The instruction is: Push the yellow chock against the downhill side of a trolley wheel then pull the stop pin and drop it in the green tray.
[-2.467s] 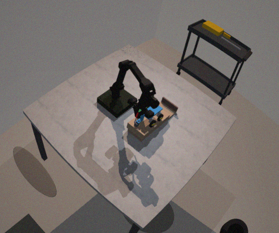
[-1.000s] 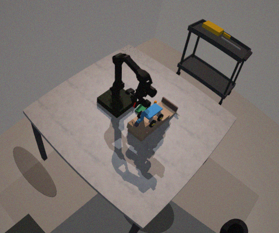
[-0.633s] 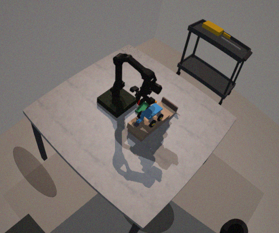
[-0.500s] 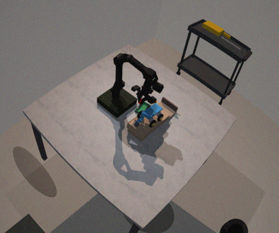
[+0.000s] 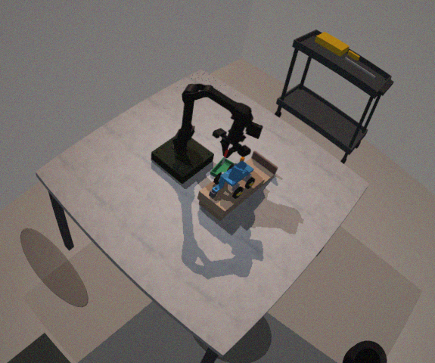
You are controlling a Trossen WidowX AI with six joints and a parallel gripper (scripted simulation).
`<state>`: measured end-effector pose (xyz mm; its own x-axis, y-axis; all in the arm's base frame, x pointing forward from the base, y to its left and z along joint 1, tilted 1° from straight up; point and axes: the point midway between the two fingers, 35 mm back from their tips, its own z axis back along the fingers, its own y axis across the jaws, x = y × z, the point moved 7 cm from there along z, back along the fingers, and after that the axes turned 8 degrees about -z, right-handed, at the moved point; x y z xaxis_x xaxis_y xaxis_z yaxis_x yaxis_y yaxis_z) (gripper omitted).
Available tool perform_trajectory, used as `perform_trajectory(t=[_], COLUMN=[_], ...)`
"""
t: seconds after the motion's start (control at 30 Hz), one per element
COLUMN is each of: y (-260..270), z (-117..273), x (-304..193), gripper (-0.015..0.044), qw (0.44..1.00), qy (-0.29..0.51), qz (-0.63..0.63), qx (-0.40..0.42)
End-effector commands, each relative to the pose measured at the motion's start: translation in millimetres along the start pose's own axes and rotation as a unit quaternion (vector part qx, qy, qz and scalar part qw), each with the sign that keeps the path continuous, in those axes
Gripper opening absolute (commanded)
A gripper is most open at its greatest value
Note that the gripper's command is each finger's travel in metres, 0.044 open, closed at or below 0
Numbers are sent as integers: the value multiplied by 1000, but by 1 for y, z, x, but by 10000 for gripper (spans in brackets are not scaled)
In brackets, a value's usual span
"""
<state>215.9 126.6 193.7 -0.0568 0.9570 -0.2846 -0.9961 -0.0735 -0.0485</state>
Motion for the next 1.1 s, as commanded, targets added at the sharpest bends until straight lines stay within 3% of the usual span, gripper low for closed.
perform_trajectory(t=[0.0, 0.4, 1.07], y=[3, 8, 11], z=[3, 6, 5], x=[14, 36, 24], gripper=[0, 0, 0], qw=[1000, 1000, 946], qy=[-3, -7, -53], qz=[-2, 18, 319], qx=[0, -1, -36])
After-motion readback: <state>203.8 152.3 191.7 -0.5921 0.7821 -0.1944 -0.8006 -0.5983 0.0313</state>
